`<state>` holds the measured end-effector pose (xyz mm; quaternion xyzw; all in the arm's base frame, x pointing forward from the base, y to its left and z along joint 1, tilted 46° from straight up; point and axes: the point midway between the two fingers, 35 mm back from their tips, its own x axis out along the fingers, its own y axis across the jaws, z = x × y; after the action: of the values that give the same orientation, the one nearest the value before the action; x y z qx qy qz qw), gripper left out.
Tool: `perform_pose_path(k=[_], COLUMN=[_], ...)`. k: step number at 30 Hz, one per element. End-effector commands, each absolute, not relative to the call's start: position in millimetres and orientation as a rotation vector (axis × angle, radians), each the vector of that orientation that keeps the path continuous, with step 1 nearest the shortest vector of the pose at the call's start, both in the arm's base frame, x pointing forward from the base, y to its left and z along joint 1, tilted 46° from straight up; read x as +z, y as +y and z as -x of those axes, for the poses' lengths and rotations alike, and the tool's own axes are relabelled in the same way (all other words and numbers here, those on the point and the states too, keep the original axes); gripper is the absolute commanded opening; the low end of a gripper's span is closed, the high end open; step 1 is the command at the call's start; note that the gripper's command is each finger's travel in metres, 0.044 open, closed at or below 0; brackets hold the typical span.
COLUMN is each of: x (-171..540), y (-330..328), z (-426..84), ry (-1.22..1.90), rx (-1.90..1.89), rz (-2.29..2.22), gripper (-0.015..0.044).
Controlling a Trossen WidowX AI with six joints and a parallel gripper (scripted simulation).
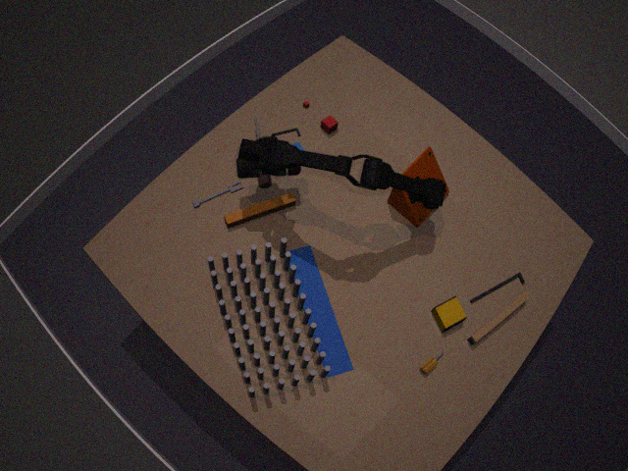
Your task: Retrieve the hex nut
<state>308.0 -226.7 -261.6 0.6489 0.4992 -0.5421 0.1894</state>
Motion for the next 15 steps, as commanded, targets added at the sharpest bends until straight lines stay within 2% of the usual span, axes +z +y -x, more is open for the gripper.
perform_pose_path(k=[1, 15], x=[-246, -186], y=[-244, -297], z=[-312, -309], ry=[1.391, 1.392], rx=[-1.518, -1.505], rz=[-1.812, -1.796], gripper=[0.0000, 0.0000])
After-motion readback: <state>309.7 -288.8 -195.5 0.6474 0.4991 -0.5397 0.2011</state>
